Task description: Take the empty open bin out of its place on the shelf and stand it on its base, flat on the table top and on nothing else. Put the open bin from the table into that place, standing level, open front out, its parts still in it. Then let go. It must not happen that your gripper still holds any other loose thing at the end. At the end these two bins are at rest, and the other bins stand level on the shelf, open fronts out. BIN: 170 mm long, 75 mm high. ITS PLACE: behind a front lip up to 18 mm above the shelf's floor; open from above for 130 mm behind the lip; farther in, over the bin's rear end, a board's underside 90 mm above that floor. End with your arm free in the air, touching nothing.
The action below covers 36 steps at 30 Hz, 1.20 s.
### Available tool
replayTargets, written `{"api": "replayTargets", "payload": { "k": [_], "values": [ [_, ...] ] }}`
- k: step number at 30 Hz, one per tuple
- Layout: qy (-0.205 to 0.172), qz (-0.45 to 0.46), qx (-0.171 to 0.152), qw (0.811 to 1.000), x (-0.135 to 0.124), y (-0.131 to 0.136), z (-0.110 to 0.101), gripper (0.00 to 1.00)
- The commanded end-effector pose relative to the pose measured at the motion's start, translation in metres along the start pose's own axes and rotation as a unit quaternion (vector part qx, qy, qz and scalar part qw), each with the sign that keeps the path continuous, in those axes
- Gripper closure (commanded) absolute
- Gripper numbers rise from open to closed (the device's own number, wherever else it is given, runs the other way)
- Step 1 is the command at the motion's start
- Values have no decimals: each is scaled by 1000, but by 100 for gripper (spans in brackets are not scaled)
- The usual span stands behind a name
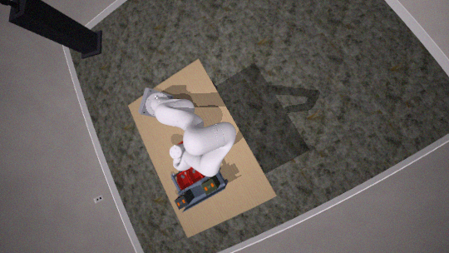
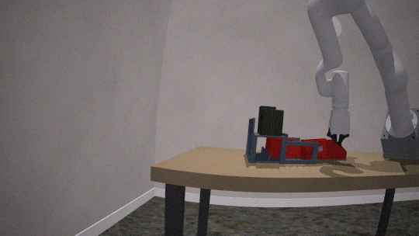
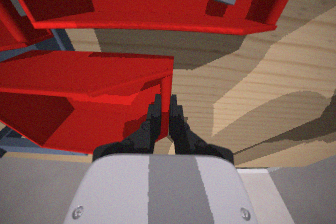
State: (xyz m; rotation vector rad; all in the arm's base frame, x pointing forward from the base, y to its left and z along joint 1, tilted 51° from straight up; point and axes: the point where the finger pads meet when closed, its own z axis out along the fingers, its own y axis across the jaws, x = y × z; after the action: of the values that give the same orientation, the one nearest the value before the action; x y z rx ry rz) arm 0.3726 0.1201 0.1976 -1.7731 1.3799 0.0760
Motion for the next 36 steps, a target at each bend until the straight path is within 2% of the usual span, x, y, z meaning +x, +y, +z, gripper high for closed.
{"api": "replayTargets", "payload": {
  "k": [1, 16, 36],
  "values": [
    [0, 0, 1, 1000, 0, 8, 0, 100],
    [0, 0, 1, 1000, 0, 21, 0, 100],
    [0, 0, 1, 1000, 0, 23, 0, 100]
  ]
}}
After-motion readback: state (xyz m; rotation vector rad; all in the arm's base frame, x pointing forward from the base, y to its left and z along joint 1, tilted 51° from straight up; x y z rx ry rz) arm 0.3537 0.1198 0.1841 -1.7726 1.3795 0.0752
